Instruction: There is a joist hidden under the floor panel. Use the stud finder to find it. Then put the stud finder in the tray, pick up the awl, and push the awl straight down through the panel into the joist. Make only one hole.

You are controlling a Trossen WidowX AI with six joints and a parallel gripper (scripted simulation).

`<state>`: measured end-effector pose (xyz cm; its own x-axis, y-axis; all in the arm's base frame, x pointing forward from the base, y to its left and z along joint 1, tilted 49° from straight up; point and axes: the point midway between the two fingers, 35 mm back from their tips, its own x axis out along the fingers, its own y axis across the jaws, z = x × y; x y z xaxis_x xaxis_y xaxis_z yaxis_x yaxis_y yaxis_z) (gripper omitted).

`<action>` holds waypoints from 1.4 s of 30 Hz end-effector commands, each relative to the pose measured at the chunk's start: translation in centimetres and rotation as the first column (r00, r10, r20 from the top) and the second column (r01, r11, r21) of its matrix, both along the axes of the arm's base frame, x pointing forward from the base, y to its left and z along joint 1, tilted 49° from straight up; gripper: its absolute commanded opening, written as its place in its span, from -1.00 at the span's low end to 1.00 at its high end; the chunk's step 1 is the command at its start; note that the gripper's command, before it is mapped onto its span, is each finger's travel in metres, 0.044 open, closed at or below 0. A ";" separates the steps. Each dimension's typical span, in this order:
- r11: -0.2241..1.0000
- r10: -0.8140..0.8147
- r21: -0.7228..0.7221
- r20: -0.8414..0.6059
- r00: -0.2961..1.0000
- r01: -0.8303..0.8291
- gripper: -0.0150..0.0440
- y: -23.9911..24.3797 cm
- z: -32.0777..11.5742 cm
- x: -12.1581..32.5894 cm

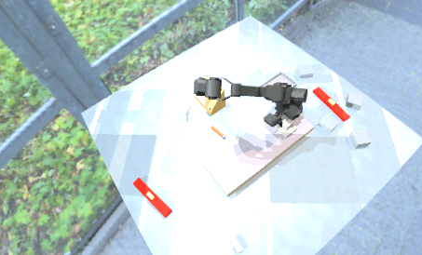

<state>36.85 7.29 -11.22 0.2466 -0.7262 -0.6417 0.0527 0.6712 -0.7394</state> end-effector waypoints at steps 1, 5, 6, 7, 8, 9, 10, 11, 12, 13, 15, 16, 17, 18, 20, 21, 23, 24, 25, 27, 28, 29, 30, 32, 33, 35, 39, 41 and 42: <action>1.000 0.000 -0.009 0.000 1.000 0.000 -0.49 -1.2 1.1 -0.2; 1.000 0.000 -0.010 -0.001 1.000 0.000 -0.49 -2.0 2.1 -0.2; 1.000 0.000 -0.010 -0.001 1.000 0.000 -0.49 -2.3 2.3 -0.2; 1.000 0.000 -0.010 -0.001 1.000 0.000 -0.49 -2.5 2.6 -0.3; 1.000 0.000 -0.010 -0.001 1.000 0.000 -0.49 -2.7 2.8 -0.3; 1.000 0.000 -0.010 -0.001 1.000 0.000 -0.49 -2.9 3.0 -0.3; 1.000 0.000 -0.011 -0.001 1.000 0.000 -0.49 -3.1 3.3 -0.3; 1.000 0.000 -0.011 -0.001 1.000 0.000 -0.49 -3.4 3.5 -0.3; 1.000 0.000 -0.011 -0.001 1.000 0.000 -0.49 -3.6 3.8 -0.3; 1.000 0.000 -0.011 -0.001 1.000 0.000 -0.49 -3.8 4.0 -0.4; 1.000 0.000 -0.012 -0.001 1.000 0.000 -0.49 -4.2 4.5 -0.4; 1.000 0.000 -0.012 -0.002 1.000 0.000 -0.49 -4.4 4.7 -0.4; 1.000 0.000 -0.012 -0.002 1.000 0.000 -0.49 -4.7 5.0 -0.4; 1.000 0.000 -0.012 -0.002 1.000 0.000 -0.49 -4.9 5.2 -0.4; 1.000 0.000 -0.012 -0.002 1.000 0.000 -0.49 -5.3 5.7 -0.5; 1.000 0.000 -0.013 -0.002 1.000 0.000 -0.49 -5.5 5.9 -0.5; 1.000 0.000 -0.013 -0.002 1.000 0.000 -0.49 -6.0 6.4 -0.5; 1.000 0.000 -0.013 -0.002 1.000 0.000 -0.49 -6.2 6.7 -0.5; 1.000 0.000 -0.013 -0.002 1.000 0.000 -0.49 -6.4 6.9 -0.6; 1.000 0.000 -0.014 -0.002 1.000 0.000 -0.49 -6.8 7.4 -0.6; 1.000 0.000 -0.014 -0.003 1.000 0.000 -0.49 -7.1 7.6 -0.6; 1.000 0.000 -0.014 -0.003 1.000 0.000 -0.49 -7.3 7.9 -0.6; 1.000 0.000 -0.014 -0.003 1.000 0.000 -0.49 -7.5 8.1 -0.6; 1.000 0.000 -0.015 -0.003 1.000 0.000 -0.49 -7.9 8.6 -0.7; 1.000 0.000 -0.015 -0.003 1.000 0.000 -0.49 -8.1 8.8 -0.7; 1.000 0.000 -0.015 -0.003 1.000 0.000 -0.49 -8.6 9.3 -0.7; 1.000 0.000 -0.016 -0.003 1.000 0.000 -0.49 -9.4 10.3 -0.8; 1.000 0.000 -0.016 -0.003 1.000 0.000 -0.49 -9.9 10.8 -0.8; 1.000 0.000 -0.016 -0.004 1.000 0.000 -0.49 -10.1 11.0 -0.8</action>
<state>36.23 -1.94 -1.07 0.2452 -0.7313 -0.6364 0.0508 0.6653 -0.7449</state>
